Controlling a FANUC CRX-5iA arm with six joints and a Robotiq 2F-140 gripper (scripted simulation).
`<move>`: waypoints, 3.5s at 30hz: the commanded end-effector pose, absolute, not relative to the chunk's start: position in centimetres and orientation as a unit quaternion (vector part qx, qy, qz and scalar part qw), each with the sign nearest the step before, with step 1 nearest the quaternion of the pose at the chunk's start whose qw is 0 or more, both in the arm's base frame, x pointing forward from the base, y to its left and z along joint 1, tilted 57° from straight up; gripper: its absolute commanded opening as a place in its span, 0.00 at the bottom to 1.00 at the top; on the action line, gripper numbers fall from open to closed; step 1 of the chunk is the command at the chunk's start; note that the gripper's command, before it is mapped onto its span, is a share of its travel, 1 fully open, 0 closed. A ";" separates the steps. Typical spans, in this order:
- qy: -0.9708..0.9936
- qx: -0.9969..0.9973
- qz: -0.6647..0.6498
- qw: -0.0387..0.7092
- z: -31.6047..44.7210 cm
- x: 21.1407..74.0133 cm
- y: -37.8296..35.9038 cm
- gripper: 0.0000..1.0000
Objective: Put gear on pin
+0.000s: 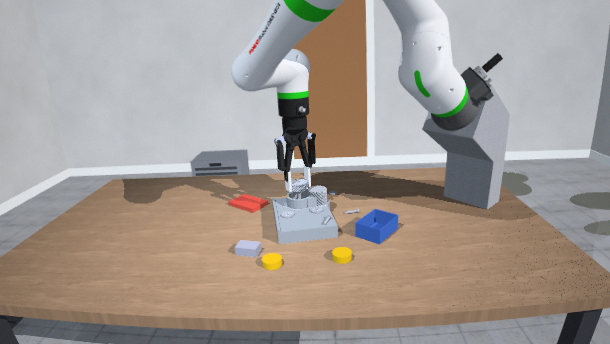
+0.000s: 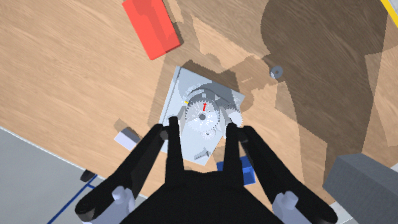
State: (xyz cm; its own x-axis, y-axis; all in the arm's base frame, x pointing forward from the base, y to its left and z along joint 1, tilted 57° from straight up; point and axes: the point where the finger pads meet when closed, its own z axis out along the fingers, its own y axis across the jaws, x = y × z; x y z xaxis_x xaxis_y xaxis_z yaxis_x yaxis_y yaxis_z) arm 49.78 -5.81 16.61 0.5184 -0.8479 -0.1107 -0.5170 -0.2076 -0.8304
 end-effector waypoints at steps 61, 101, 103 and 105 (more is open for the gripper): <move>0.453 -0.754 -0.189 0.437 16.3 50.2 -5.5 0.00; 0.453 -0.754 -0.189 0.437 16.3 50.2 -5.5 0.00; 0.453 -0.754 -0.189 0.437 16.3 50.2 -5.5 0.00; 0.453 -0.754 -0.189 0.437 16.3 50.2 -5.5 1.00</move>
